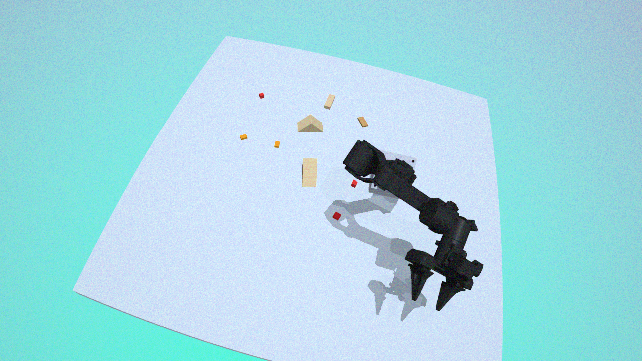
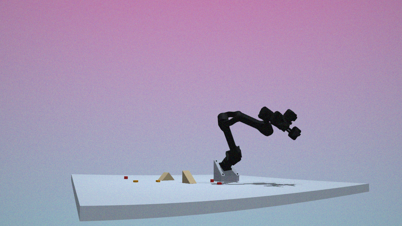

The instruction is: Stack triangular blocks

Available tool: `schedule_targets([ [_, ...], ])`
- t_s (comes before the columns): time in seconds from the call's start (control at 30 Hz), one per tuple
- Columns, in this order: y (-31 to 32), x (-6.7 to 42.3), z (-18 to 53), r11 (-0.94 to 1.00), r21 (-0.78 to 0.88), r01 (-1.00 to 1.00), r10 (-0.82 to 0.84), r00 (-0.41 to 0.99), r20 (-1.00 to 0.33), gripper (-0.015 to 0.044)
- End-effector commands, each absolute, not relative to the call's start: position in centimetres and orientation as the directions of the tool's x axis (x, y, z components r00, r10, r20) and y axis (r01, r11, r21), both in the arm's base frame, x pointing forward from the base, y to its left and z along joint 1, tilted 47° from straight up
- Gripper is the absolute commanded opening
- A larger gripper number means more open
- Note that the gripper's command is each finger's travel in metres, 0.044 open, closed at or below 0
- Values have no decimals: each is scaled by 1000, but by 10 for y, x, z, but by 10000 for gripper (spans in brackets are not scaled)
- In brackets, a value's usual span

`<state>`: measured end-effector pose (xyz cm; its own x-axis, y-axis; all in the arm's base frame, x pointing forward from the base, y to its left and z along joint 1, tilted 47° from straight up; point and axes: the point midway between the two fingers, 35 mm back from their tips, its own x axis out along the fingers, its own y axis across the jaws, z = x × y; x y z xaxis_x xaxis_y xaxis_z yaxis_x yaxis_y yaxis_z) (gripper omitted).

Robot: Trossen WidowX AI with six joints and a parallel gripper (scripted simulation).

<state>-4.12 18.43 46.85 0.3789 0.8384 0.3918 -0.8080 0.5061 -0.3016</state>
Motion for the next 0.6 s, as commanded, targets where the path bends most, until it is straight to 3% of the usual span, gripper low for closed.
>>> schedule_targets([
  [0.0, 185, -41, 469, 508, -301, -807, 837, 380, 393, 426],
  [0.57, 235, 0, 489, 728, -276, -628, 658, 526, 539, 440],
])
